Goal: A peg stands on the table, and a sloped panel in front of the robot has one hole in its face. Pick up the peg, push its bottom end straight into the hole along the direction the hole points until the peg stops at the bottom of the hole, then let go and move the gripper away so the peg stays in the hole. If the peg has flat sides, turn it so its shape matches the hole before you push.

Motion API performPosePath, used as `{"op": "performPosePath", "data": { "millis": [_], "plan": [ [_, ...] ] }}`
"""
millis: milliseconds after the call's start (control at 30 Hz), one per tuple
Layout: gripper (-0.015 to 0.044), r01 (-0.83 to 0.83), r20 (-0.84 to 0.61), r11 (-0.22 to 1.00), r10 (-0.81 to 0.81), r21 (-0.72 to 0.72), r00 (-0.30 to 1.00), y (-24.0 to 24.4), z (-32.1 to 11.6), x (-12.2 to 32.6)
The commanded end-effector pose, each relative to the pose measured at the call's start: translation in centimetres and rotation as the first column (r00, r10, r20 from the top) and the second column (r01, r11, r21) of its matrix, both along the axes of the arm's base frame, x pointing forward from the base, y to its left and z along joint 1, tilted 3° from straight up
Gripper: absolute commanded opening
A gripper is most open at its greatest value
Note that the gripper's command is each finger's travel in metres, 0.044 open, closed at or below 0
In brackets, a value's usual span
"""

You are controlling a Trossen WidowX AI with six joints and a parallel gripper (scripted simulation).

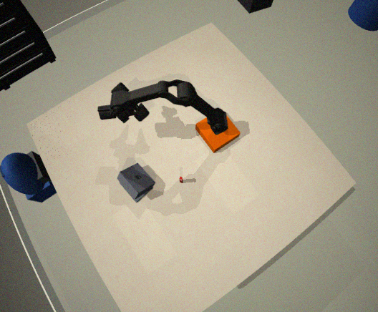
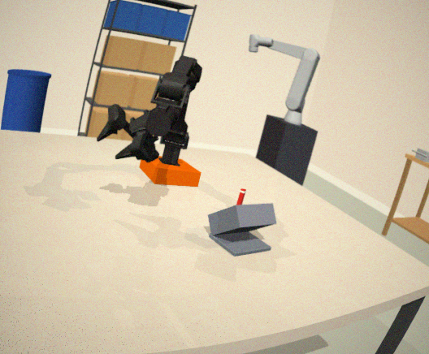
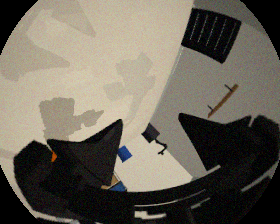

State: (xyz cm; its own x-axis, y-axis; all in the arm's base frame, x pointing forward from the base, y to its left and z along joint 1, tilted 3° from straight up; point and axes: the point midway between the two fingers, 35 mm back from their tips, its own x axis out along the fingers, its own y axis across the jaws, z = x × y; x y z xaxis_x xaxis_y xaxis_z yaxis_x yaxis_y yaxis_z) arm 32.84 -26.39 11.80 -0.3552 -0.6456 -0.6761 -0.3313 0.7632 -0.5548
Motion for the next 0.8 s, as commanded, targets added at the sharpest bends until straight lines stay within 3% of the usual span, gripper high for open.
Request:
{"op": "performPosePath", "data": {
  "millis": [0,767],
  "plan": [
    [0.0426,0.001,0.004,1.000,-0.001,0.000,1.000,0.1,0.0,0.0],
    [0.0440,0.141,0.393,0.979,-0.189,0.148,0.900,12.8,-1.8,3.7]
  ]
}}
